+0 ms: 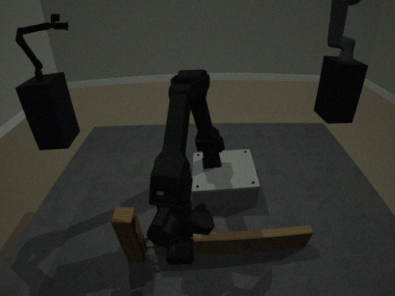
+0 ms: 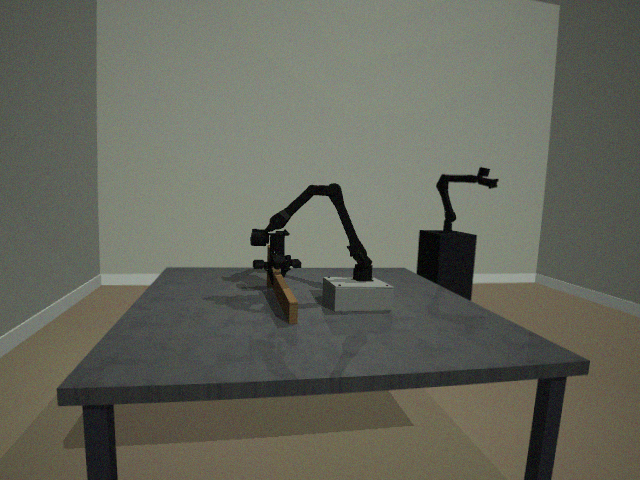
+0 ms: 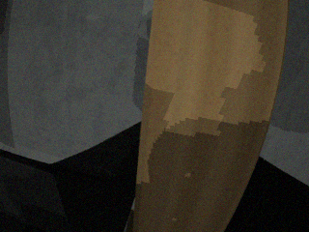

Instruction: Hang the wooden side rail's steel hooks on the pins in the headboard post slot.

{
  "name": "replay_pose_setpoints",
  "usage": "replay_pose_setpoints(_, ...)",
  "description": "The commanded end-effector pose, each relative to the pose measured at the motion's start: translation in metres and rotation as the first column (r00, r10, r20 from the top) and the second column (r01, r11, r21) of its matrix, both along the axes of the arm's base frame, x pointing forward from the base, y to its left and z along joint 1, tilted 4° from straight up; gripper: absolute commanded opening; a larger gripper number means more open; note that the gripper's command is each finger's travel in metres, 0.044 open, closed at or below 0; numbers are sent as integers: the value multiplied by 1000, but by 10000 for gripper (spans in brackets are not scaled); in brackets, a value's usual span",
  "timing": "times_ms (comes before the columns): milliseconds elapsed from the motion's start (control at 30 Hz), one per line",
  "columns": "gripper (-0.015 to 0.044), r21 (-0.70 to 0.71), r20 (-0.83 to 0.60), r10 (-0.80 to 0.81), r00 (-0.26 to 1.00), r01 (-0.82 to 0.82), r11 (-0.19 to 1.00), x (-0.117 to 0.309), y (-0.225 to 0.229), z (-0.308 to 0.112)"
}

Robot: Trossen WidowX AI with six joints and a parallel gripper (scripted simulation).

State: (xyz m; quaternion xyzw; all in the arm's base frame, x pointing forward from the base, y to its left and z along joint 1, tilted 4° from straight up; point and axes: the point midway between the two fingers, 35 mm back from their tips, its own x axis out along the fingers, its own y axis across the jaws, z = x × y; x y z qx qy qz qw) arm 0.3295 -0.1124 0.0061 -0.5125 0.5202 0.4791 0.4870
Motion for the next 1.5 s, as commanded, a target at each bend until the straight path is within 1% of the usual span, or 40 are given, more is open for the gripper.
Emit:
replay_pose_setpoints(0, 0, -8, 8, 3, 1000, -2, 1000, 1, -2, 4)
replay_pose_setpoints(1467, 0, -8, 8, 3, 1000, -2, 1000, 2, -7, 3)
